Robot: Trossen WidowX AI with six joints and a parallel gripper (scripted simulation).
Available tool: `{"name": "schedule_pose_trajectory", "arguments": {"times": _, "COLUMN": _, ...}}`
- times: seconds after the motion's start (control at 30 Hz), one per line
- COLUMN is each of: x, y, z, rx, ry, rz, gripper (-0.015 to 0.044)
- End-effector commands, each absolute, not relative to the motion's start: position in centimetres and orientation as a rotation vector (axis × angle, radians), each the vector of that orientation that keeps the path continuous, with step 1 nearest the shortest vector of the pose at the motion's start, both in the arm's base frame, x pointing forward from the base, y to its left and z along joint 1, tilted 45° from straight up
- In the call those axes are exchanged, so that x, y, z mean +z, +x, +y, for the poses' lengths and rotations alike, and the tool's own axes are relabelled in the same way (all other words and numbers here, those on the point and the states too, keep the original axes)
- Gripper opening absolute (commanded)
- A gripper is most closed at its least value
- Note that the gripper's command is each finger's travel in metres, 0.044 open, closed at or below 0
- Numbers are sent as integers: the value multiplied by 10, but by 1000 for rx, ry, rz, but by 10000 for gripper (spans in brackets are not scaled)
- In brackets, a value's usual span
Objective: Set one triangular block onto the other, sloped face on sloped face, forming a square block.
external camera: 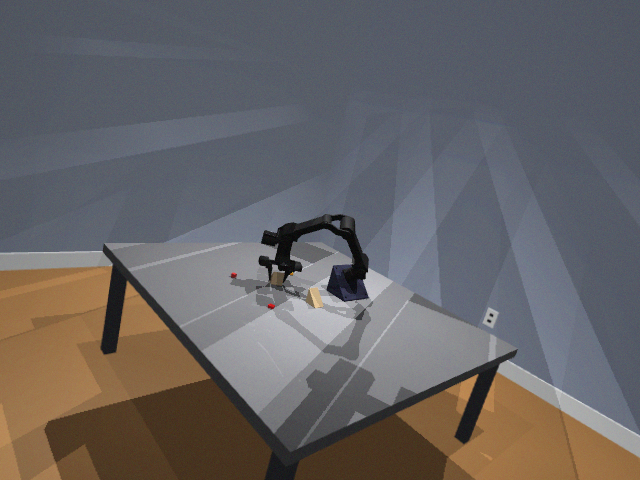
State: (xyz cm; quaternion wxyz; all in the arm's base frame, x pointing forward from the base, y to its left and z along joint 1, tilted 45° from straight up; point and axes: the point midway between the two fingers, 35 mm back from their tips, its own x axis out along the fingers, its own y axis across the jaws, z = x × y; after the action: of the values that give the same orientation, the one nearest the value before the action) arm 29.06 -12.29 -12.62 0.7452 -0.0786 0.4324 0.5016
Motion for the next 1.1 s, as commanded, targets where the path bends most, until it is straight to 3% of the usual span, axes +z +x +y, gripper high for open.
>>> {"name": "schedule_pose_trajectory", "arguments": {"times": 0.0, "x": -126, "y": 291, "z": -123, "rx": 1098, "ry": -172, "rz": 947, "gripper": 394}}
{"name": "schedule_pose_trajectory", "arguments": {"times": 0.07, "x": -126, "y": 291, "z": -123, "rx": 1098, "ry": -172, "rz": 947, "gripper": 440}}
{"name": "schedule_pose_trajectory", "arguments": {"times": 0.3, "x": -125, "y": 291, "z": -125, "rx": 1098, "ry": -173, "rz": 947, "gripper": 440}}
{"name": "schedule_pose_trajectory", "arguments": {"times": 0.5, "x": -83, "y": 283, "z": -165, "rx": 1097, "ry": -174, "rz": 949, "gripper": 440}}
{"name": "schedule_pose_trajectory", "arguments": {"times": 0.87, "x": -86, "y": 285, "z": -163, "rx": 1083, "ry": -175, "rz": 949, "gripper": 440}}
{"name": "schedule_pose_trajectory", "arguments": {"times": 1.07, "x": -67, "y": 304, "z": -145, "rx": 1142, "ry": -336, "rz": 1188, "gripper": 440}}
